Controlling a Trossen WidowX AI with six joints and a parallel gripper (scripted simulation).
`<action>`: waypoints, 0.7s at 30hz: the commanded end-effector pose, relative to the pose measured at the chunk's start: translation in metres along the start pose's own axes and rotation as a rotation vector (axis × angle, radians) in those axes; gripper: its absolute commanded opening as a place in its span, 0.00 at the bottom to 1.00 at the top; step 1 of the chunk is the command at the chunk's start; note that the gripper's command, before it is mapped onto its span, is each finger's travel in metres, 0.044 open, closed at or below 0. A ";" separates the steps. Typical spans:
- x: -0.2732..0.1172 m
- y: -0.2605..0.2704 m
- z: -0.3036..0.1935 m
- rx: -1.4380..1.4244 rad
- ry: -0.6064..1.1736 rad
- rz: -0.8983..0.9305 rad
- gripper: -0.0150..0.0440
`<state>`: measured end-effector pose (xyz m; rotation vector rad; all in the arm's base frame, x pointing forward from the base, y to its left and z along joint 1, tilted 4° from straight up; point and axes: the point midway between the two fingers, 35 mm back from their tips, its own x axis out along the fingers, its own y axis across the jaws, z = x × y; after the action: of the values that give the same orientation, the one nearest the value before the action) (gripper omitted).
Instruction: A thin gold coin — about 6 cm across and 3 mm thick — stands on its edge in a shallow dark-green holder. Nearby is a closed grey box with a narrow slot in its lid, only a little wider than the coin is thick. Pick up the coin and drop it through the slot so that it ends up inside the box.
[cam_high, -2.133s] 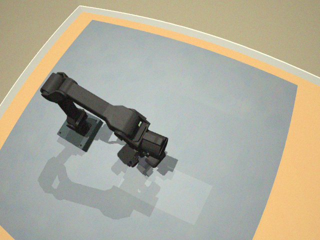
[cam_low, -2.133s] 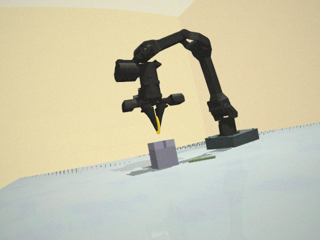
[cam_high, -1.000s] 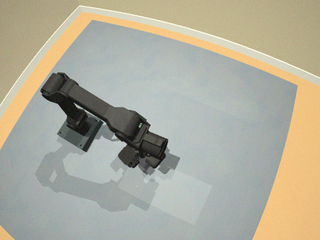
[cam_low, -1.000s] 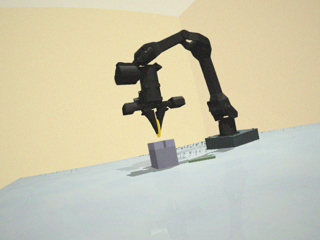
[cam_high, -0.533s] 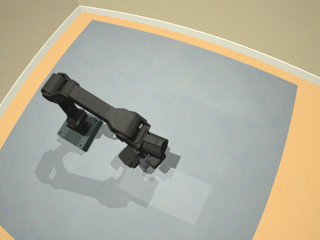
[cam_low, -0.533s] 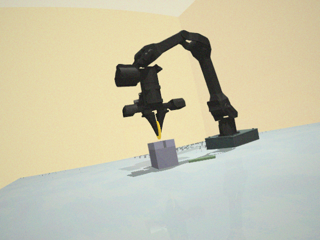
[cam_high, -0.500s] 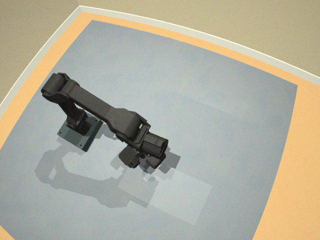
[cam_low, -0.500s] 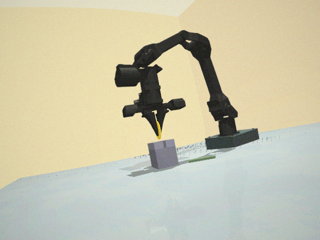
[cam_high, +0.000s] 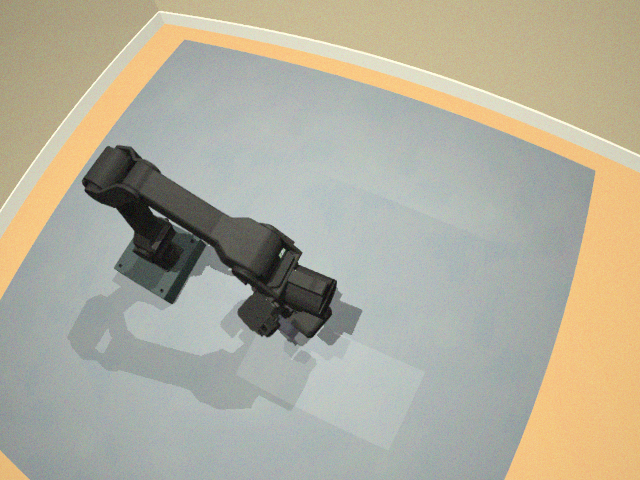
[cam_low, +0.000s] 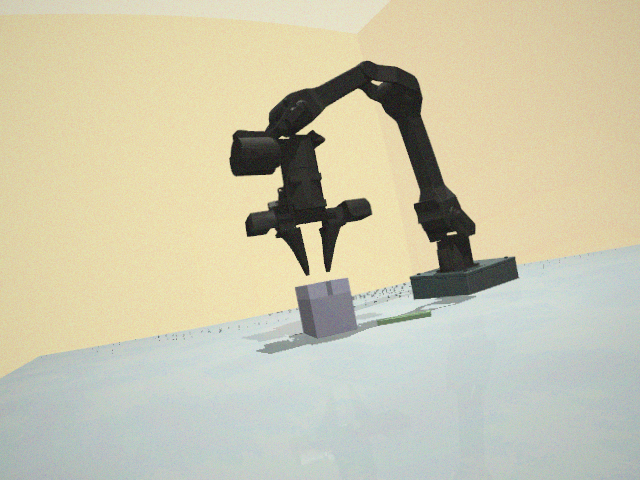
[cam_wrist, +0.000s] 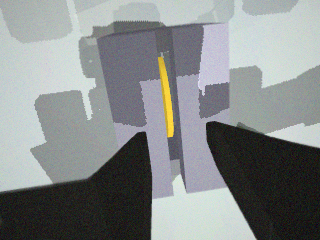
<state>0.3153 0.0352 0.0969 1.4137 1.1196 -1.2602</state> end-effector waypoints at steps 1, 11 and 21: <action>0.000 0.000 0.000 0.000 0.000 0.001 0.53; -0.015 0.000 0.000 0.000 0.000 0.000 0.75; -0.062 -0.003 0.001 0.002 -0.002 -0.006 1.00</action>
<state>0.3110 0.0326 0.1429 1.4068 1.1274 -1.2763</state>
